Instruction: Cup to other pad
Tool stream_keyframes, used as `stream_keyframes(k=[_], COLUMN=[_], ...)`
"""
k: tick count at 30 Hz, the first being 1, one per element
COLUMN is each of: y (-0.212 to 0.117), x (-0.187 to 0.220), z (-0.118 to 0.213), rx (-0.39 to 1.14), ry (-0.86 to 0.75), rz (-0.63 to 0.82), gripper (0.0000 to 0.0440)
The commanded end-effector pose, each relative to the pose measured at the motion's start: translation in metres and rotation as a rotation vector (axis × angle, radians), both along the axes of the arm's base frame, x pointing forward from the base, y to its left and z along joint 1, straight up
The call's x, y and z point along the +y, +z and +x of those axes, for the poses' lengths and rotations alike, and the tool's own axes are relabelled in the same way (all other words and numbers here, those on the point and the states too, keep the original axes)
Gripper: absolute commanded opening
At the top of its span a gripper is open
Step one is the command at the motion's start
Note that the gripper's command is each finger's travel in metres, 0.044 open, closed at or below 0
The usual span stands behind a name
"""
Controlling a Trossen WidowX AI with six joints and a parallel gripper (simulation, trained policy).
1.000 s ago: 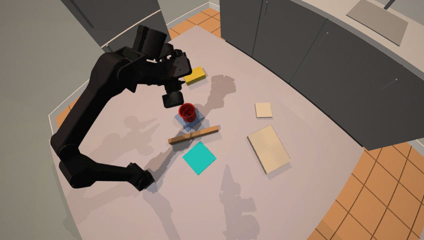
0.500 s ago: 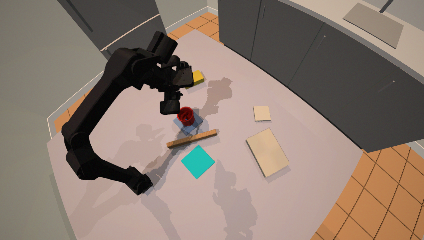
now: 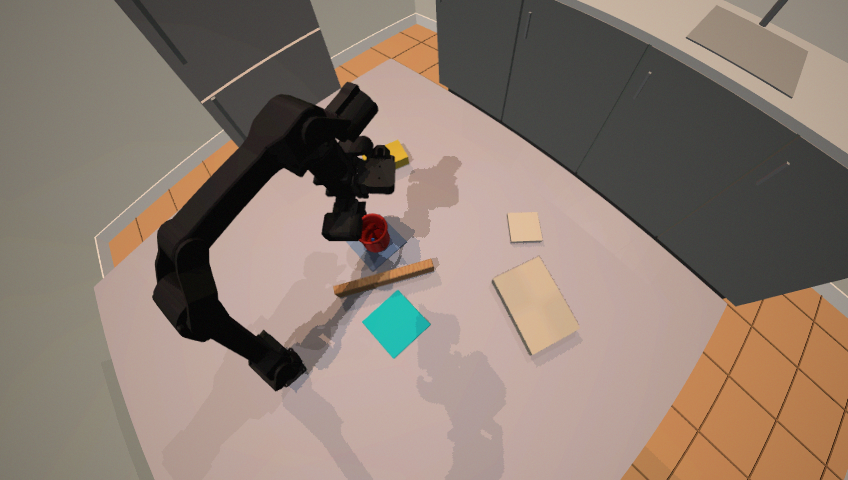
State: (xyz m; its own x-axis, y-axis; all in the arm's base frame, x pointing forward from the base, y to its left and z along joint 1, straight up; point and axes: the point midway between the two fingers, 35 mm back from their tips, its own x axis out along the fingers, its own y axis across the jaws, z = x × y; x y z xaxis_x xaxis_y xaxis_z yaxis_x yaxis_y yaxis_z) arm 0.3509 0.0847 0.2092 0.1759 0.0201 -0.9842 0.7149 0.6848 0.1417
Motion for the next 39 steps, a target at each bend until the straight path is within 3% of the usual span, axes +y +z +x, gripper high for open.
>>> stream_keyframes(k=[1,23,39], y=[-0.013,-0.085,-0.145], x=[-0.003,-0.012,-0.015], z=[-0.004,-0.016,-0.022], rx=[0.065,0.26,0.326], ry=[-0.017,-0.066,-0.008], rz=[-0.026,-0.126,-0.149], gripper=[0.0158,0.0183,0.0186])
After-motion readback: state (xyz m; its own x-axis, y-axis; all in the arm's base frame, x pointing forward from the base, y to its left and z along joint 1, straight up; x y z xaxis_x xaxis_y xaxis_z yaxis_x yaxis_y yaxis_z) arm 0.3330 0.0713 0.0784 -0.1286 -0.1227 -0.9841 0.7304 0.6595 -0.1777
